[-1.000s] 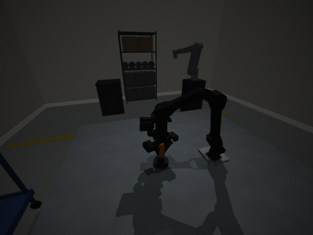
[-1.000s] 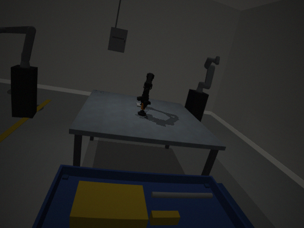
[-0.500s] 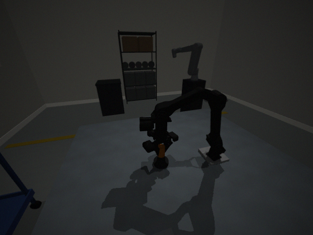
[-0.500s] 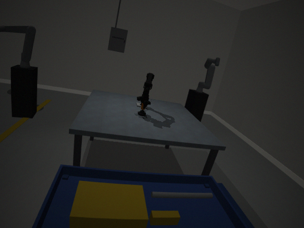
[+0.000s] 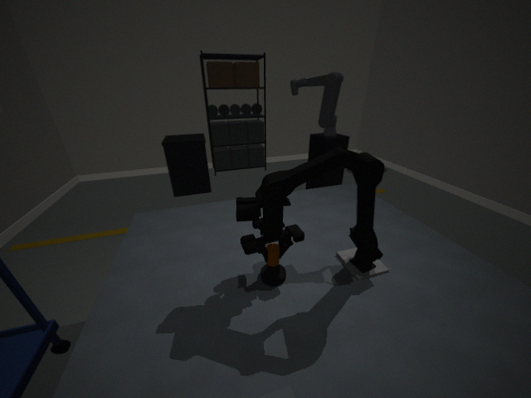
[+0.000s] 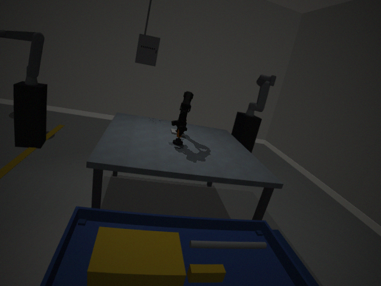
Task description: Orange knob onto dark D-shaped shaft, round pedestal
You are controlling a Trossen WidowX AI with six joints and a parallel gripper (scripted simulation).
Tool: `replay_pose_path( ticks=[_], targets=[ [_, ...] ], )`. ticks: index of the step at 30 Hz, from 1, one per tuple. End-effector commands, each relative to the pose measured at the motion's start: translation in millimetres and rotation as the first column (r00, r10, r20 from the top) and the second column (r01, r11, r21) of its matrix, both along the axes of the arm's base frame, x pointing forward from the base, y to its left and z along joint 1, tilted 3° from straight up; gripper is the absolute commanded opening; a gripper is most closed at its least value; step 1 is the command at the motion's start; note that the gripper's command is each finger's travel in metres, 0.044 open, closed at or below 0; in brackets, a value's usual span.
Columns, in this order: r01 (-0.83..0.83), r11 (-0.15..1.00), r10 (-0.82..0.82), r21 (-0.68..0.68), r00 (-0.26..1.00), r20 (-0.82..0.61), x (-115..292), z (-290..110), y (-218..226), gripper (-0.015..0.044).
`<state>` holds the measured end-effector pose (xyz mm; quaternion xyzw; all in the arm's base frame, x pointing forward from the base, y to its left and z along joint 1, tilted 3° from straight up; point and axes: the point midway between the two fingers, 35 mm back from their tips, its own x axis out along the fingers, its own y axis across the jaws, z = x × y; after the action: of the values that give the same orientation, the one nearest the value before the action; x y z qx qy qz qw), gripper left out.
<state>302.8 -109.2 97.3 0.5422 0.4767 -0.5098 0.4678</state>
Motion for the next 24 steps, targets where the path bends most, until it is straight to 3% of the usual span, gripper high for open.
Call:
replay_pose_path(
  ticks=[1,24],
  targets=[
    [0.014,1.0,-0.014,-0.001,1.0,0.0,-0.6,-1.3,0.1,0.0],
    [0.014,1.0,-0.014,-0.001,1.0,0.0,-1.1,-3.6,0.3,0.0]
  ],
)
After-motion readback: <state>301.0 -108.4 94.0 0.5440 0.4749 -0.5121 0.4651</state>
